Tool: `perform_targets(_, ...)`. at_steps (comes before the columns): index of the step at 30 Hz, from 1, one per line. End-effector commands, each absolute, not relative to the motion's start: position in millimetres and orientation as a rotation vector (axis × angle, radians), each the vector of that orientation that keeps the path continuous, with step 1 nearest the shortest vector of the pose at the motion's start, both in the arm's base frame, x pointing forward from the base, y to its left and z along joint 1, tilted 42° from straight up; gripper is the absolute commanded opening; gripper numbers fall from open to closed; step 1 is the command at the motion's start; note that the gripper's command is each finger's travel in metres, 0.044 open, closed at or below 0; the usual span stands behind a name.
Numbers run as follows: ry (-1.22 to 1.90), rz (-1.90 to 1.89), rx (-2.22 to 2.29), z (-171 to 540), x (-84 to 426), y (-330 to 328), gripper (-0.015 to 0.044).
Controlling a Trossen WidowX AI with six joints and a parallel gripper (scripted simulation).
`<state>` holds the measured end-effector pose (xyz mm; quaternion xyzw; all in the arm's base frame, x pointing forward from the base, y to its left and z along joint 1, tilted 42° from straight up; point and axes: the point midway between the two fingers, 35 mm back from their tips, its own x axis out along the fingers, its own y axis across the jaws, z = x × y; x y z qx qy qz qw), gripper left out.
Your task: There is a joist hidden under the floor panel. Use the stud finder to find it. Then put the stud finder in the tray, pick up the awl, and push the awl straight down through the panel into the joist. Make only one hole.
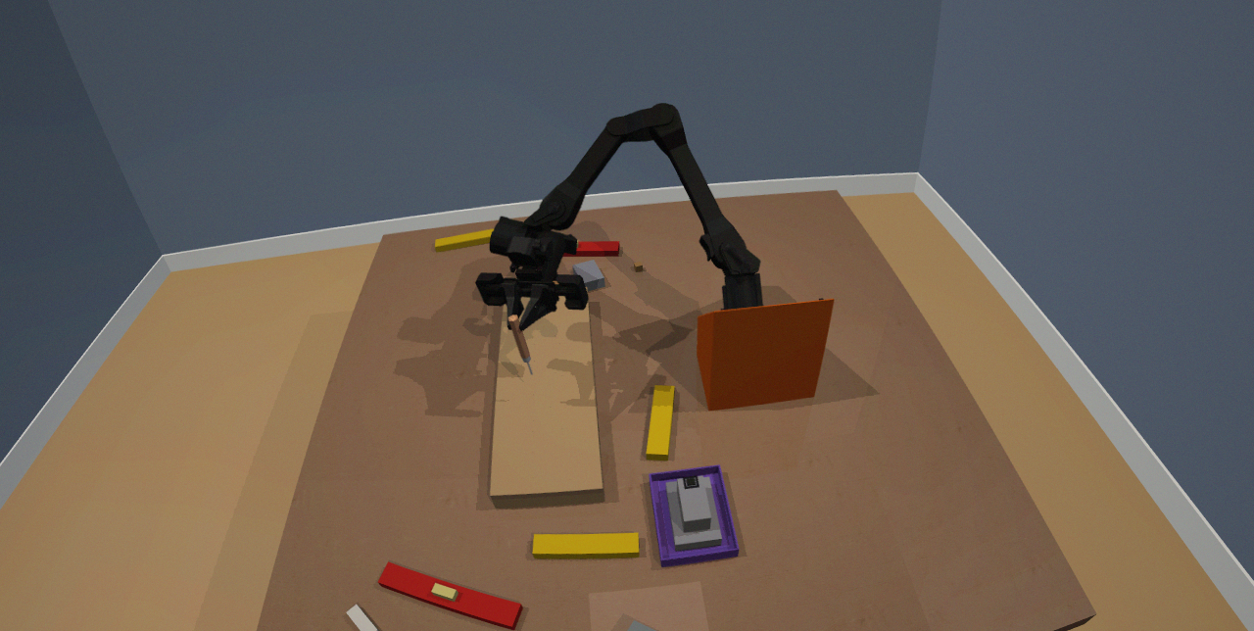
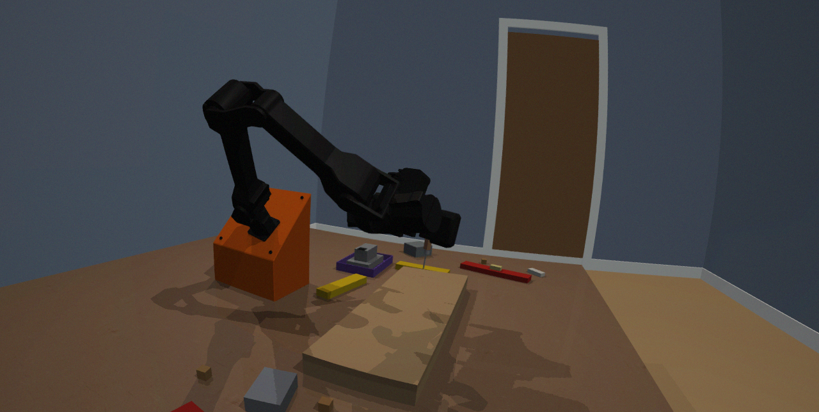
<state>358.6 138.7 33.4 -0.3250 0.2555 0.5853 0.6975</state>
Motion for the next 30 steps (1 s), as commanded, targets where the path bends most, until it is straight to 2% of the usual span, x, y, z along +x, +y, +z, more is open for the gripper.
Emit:
perform_targets(1, 0.575, 1.373, -0.731, 21, 355, 152, 0.0000)
perform_targets(15, 0.620, 1.631, -0.761, -33, 332, 197, 0.0000)
perform_targets(30, 0.621, 1.634, -0.762, -43, 334, 190, 0.0000)
